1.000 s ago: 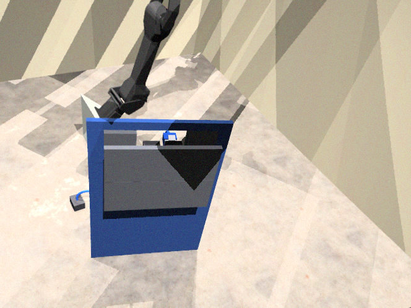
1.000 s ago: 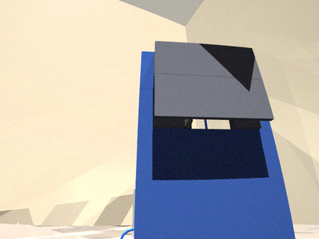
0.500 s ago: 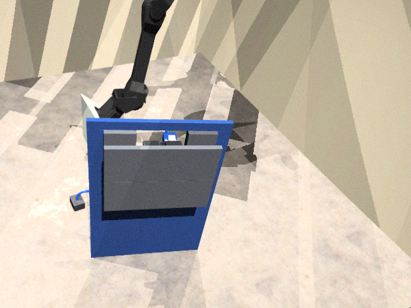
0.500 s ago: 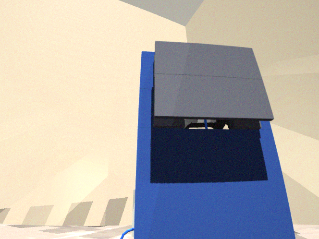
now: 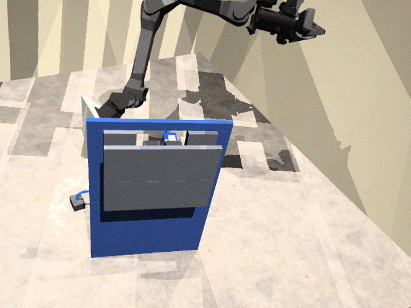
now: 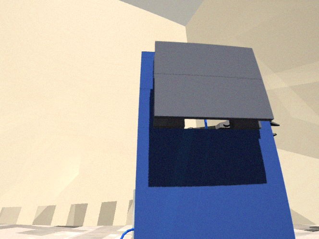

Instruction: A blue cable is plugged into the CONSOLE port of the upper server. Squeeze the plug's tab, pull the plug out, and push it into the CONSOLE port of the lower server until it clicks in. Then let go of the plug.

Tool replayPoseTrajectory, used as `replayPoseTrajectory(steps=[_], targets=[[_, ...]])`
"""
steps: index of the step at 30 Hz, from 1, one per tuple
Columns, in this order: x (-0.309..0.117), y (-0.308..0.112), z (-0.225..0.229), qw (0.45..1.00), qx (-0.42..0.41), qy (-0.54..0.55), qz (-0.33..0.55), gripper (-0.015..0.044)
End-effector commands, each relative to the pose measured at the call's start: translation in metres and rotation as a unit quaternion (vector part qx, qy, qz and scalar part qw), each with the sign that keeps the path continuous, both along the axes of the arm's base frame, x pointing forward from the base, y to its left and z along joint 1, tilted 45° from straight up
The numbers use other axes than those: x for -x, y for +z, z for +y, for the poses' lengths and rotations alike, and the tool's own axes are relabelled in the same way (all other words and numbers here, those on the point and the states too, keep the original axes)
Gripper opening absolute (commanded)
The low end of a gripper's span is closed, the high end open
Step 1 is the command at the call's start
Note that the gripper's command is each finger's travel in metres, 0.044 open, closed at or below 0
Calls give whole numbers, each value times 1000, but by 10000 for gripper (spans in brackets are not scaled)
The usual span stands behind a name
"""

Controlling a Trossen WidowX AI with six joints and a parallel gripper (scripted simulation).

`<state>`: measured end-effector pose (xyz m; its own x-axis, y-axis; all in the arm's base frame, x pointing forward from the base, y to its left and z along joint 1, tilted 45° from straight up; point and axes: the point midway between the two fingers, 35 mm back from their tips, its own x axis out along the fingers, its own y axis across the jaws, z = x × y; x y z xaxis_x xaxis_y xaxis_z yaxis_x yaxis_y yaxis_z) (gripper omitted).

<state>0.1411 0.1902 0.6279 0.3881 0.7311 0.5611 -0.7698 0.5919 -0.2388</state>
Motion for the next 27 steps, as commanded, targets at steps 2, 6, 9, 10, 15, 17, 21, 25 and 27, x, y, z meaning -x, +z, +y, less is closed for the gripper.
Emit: replayPoseTrajectory(steps=[2, 6, 9, 10, 15, 17, 21, 25, 27], targets=[[-62, -48, -9, 990, 69, -121, 25, 239], [-108, -91, -29, 968, 123, -213, 48, 239], [-139, -127, -53, 943, 166, -280, 69, 239], [-148, -139, -62, 933, 180, -301, 77, 239], [-185, -201, -116, 874, 250, -398, 122, 239], [-194, -227, -140, 847, 277, -431, 143, 239], [-202, -279, -191, 787, 328, -488, 188, 239], [-197, -330, -242, 722, 374, -532, 239, 239], [-189, -356, -267, 688, 395, -548, 266, 239]])
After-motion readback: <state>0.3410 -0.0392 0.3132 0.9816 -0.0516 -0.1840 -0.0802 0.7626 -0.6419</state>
